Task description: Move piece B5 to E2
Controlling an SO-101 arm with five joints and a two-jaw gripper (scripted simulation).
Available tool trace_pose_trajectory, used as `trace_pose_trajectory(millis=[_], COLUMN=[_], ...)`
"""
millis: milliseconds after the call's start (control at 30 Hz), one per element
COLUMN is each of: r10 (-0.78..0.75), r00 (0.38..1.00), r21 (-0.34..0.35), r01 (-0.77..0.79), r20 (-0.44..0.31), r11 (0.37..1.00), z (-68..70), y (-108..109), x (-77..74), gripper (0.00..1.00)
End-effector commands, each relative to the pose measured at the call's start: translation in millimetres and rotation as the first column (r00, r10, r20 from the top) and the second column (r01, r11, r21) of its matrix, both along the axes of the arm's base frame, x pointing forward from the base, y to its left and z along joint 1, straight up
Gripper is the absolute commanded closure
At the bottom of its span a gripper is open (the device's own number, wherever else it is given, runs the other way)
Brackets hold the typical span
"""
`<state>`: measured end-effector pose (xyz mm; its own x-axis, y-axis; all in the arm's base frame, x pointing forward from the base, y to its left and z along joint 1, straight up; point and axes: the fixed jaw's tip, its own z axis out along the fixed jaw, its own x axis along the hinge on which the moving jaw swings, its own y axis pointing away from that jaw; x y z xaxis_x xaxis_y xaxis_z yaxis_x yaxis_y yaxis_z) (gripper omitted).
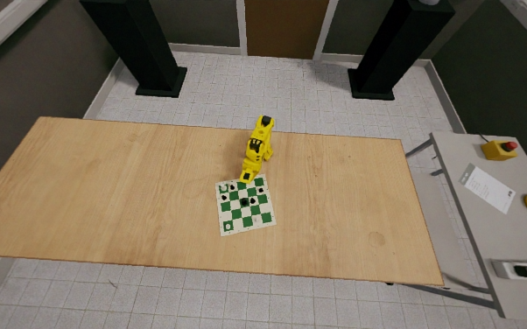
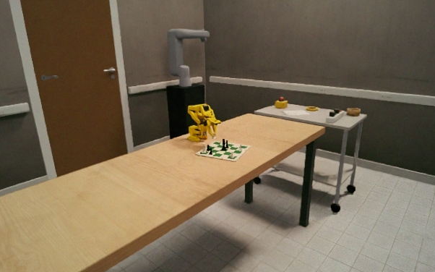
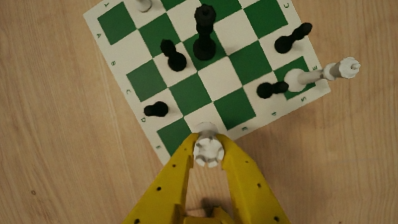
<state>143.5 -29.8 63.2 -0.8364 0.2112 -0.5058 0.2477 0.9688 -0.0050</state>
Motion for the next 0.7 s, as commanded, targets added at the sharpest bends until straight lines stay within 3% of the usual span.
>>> trace_pose_trajectory(millis=[0,367,667], r10=[0.016,0.016,0.016], r00=[1.000,1.000,1.000], r21=[-0.004,-0.004,-0.004], r01=[-0.015,-0.015,-0.015], r20=[0.009,0.009,0.009], r11=[1.000,1.000,1.000], z=[-6.1,-22.9,-28.5], y=[1.3,1.3,1.3], x=[1.2,1.4,1.5], gripper=[1.00,1.00,1.00])
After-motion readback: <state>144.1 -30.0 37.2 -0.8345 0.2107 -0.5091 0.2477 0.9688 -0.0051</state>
